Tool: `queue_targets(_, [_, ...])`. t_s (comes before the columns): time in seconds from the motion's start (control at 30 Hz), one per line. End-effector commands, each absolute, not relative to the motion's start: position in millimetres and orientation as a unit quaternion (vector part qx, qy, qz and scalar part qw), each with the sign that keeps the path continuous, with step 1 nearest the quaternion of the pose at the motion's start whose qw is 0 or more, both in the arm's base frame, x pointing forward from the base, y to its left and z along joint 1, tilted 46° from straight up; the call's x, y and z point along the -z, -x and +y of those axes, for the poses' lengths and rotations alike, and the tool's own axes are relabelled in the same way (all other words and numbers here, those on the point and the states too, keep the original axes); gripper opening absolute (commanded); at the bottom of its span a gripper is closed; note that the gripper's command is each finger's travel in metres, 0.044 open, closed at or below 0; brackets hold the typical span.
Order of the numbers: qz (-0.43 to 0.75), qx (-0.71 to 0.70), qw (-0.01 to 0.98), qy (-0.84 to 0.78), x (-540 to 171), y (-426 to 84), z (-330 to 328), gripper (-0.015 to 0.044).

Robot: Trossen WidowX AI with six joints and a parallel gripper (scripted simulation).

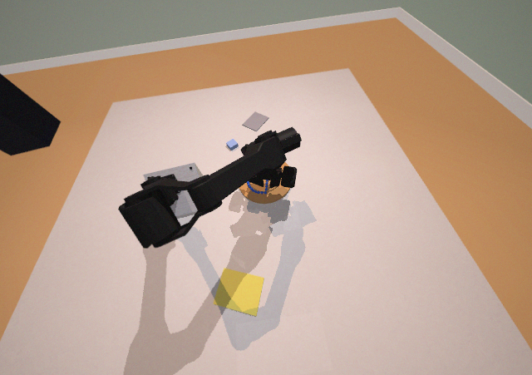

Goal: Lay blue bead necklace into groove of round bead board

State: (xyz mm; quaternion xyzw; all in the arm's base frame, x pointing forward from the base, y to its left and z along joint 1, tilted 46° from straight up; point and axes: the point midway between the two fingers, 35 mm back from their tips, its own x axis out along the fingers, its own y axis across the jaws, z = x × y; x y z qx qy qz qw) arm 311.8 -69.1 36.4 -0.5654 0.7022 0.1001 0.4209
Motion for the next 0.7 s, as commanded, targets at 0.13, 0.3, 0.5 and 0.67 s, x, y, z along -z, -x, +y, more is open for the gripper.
queue_targets(0.13, [0.706,-0.102,0.415,0.565,-24.9,-308.3,-80.0,0.0120])
queue_targets(0.3, [0.707,-0.102,0.414,0.564,-20.1,-307.3,-84.8,0.0120])
queue_targets(0.5, [0.707,-0.102,0.414,0.564,-19.9,-307.3,-85.0,0.0120])
queue_targets(0.67, [0.706,-0.101,0.418,0.563,-21.6,-308.6,-83.6,0.0015])
